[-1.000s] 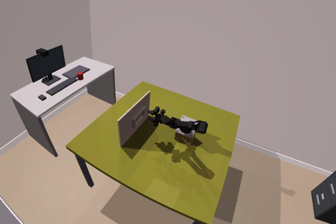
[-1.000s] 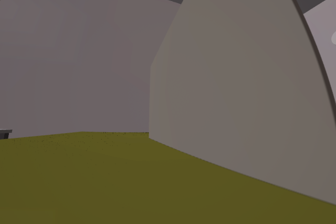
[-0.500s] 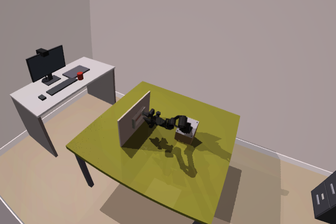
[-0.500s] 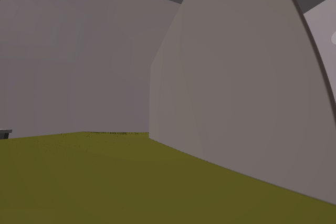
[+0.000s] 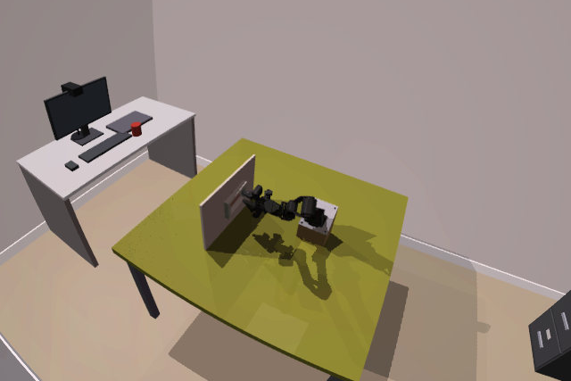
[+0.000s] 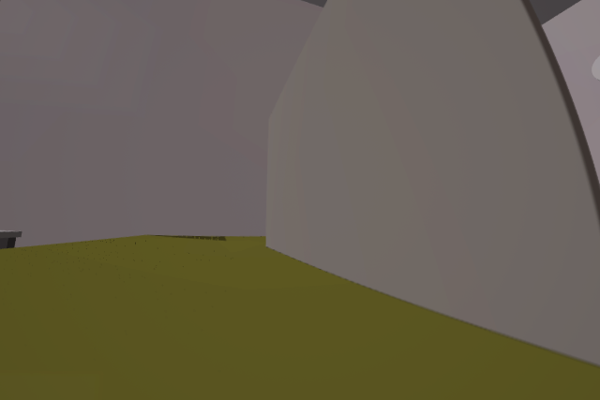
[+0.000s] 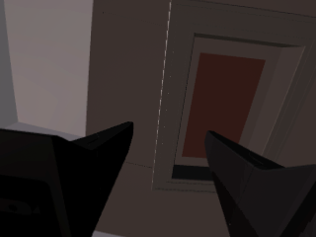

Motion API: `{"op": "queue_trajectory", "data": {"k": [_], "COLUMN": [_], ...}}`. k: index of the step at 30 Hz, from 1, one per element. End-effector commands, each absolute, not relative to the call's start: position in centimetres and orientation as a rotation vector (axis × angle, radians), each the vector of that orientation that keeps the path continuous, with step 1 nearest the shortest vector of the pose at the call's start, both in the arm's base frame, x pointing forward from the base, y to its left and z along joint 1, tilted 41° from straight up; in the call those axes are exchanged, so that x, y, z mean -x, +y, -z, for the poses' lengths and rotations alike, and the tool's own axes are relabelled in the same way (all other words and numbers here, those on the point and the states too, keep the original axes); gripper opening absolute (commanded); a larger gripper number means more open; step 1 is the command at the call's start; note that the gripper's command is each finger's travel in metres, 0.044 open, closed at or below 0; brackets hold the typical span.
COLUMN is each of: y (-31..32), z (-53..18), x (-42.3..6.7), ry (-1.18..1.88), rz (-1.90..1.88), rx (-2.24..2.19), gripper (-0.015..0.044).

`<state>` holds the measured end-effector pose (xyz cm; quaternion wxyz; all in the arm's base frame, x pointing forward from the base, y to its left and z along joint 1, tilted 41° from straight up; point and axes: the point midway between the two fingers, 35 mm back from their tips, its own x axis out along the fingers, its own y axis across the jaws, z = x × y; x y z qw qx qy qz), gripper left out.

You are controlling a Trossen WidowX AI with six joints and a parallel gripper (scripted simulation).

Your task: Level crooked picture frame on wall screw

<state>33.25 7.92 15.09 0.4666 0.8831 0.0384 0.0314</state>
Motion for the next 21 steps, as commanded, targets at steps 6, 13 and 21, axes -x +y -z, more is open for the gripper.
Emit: {"op": "queue_trajectory", "data": {"k": [6, 13, 21], "y": [8.0, 8.1, 8.2], "z": [-15.1, -15.2, -15.2], "x": [-33.8, -34.9, -36.2], "ry": [0.092, 0.091, 0.091], "rz": [-0.075, -0.076, -0.077], "rx": [-2.163, -2.163, -2.163], "gripper": [0.0260, 0.0260, 0.0260]}}
